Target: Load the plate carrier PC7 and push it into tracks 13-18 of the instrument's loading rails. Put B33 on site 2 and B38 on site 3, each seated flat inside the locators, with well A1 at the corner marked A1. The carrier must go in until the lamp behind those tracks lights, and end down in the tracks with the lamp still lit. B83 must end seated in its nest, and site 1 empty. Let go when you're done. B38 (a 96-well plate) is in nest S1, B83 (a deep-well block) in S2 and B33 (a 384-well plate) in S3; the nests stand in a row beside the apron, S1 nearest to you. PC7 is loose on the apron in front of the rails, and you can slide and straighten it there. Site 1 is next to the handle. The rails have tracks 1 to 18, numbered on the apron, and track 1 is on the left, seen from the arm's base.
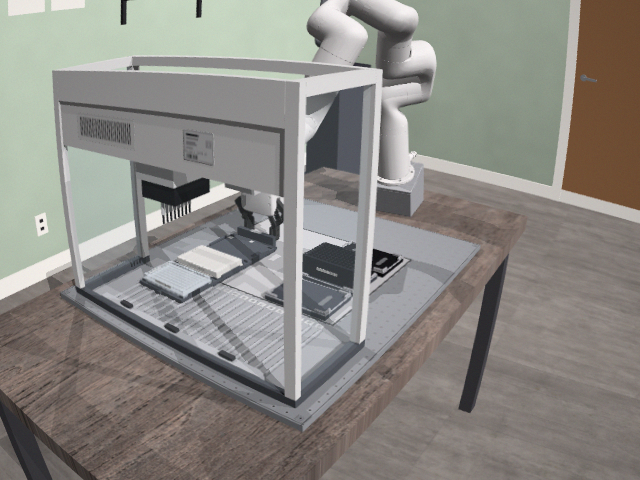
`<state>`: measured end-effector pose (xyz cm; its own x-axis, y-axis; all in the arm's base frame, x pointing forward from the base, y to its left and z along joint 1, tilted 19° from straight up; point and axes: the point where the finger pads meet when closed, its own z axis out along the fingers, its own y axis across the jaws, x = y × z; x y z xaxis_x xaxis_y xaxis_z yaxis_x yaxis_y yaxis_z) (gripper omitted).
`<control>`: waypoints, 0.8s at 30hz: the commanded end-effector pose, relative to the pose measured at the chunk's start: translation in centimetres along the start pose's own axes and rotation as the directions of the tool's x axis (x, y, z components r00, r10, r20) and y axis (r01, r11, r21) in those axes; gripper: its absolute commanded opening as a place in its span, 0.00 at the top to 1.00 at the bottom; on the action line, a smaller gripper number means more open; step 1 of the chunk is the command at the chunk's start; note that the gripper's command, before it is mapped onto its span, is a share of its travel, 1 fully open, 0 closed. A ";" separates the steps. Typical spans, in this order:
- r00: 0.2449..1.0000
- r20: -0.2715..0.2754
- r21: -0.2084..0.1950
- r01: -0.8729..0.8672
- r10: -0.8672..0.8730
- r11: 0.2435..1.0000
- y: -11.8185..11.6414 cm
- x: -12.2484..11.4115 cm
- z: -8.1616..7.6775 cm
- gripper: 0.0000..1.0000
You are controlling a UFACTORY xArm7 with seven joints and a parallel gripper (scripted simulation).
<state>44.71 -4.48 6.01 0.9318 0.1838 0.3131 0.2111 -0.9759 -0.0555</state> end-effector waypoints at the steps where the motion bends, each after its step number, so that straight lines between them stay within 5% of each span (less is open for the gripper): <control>1: 1.000 -0.004 -0.001 0.000 0.000 1.000 0.1 0.5 -0.1 0.18; 24: 1.000 -0.004 -0.001 0.000 0.000 1.000 0.1 2.6 -0.1 0.18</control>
<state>46.76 -4.06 6.70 0.9316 0.1840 0.3134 0.2113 -0.9758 -0.0554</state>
